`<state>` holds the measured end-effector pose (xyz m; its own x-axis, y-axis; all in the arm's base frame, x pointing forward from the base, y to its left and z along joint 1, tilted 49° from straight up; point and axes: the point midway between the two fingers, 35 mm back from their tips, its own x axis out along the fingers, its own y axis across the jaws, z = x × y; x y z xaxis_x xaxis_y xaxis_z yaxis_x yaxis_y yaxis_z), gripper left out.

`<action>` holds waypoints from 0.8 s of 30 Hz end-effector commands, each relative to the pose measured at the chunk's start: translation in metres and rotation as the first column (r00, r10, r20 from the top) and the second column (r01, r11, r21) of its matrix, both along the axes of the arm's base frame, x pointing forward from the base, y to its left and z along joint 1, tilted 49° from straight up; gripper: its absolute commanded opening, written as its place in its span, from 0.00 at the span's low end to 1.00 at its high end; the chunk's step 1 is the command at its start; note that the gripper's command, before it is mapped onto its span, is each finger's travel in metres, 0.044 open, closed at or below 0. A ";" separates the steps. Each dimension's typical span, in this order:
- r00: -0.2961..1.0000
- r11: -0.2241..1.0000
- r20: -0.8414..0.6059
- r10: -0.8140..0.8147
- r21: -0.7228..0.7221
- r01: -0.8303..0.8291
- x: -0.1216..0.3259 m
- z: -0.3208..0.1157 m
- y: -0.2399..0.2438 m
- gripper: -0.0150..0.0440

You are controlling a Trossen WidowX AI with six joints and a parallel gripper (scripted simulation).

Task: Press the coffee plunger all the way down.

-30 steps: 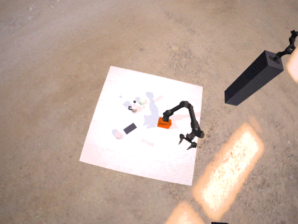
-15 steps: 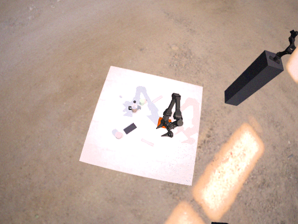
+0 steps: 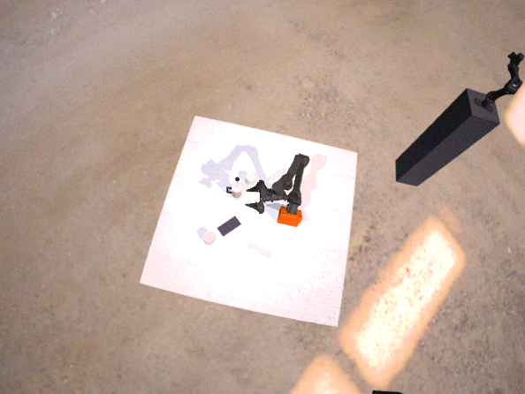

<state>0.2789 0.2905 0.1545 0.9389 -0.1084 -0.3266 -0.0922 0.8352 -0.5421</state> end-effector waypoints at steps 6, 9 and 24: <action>0.948 0.931 0.096 -0.303 -0.184 0.316 0.048 0.043 -0.145 1.00; 0.917 0.887 0.116 -0.382 -0.233 0.398 0.050 0.051 -0.183 1.00; 0.913 0.882 0.121 -0.389 -0.236 0.407 0.049 0.013 -0.231 1.00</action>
<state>0.3278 0.0635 0.1670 0.8119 -0.5547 -0.1820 0.2599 0.6226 -0.7381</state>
